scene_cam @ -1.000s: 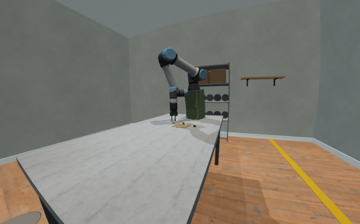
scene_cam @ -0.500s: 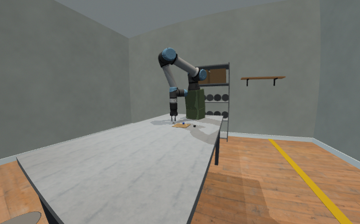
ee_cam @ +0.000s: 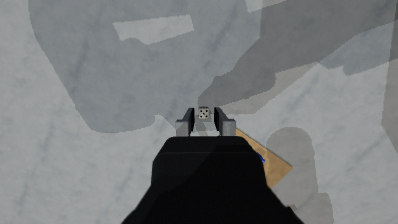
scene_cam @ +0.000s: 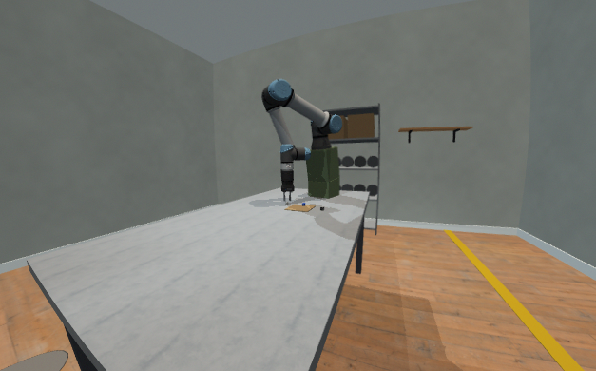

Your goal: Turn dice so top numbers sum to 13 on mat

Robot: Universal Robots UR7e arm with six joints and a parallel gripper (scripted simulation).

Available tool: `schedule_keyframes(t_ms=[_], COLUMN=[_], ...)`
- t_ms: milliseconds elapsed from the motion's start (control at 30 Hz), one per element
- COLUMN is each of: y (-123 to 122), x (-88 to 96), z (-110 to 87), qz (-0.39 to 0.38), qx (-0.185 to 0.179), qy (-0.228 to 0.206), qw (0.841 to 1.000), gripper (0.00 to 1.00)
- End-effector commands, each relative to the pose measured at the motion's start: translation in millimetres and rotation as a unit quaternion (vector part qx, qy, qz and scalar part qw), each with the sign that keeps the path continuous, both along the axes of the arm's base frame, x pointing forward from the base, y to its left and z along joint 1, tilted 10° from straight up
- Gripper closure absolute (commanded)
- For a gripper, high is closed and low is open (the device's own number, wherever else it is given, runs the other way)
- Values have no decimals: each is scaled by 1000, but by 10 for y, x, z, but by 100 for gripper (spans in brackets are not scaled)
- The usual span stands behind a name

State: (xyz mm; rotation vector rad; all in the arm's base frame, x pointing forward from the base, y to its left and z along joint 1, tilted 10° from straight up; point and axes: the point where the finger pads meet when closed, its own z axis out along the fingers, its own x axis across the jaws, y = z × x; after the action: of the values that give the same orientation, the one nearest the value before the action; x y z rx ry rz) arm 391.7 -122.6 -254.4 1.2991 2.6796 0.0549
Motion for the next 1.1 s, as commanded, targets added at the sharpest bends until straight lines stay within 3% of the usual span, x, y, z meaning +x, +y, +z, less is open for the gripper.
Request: schedule_keyframes(t_ms=[0, 1067], y=[-2, -10], x=[4, 39], z=[2, -213], qz=[0, 0], qx=[0, 0], qy=[-1, -1], qw=[1000, 1000], gripper=[36, 36])
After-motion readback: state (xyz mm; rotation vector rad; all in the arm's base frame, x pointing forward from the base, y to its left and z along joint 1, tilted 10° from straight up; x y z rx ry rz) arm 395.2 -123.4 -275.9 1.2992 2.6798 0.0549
